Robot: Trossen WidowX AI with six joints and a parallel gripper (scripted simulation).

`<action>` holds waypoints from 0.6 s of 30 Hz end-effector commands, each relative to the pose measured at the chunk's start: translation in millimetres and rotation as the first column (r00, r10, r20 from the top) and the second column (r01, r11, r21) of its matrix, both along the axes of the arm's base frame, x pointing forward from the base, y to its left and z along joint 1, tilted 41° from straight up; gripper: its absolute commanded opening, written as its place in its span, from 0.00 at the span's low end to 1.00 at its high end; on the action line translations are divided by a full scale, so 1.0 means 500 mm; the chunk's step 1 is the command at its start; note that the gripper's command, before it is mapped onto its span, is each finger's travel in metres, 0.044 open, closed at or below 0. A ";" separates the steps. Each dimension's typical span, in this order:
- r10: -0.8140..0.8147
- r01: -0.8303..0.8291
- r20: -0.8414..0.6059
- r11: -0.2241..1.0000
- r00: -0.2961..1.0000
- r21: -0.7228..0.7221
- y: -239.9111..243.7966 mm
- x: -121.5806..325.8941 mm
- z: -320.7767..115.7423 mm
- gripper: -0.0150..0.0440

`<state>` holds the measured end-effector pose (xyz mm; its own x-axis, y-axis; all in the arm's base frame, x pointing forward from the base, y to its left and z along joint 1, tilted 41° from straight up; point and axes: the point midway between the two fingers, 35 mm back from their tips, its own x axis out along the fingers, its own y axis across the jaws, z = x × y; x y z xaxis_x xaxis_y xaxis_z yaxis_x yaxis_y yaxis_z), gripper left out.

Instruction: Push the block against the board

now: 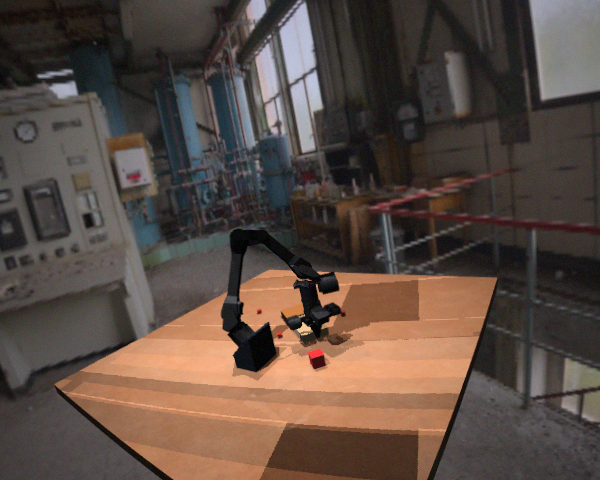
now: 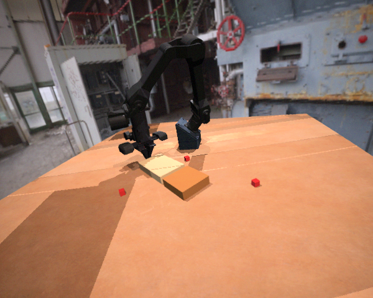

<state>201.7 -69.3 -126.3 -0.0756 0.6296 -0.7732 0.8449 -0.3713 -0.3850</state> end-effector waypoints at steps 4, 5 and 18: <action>-0.004 0.004 -0.004 1.000 1.000 0.014 -0.003 -0.010 -0.007 0.25; -0.004 0.004 -0.004 1.000 1.000 0.014 -0.006 -0.011 -0.009 0.25; -0.004 0.004 -0.004 1.000 1.000 0.012 -0.037 -0.031 -0.032 0.25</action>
<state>186.9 -80.9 -138.9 -0.0775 0.6456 -0.7597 0.8384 -0.3702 -0.4001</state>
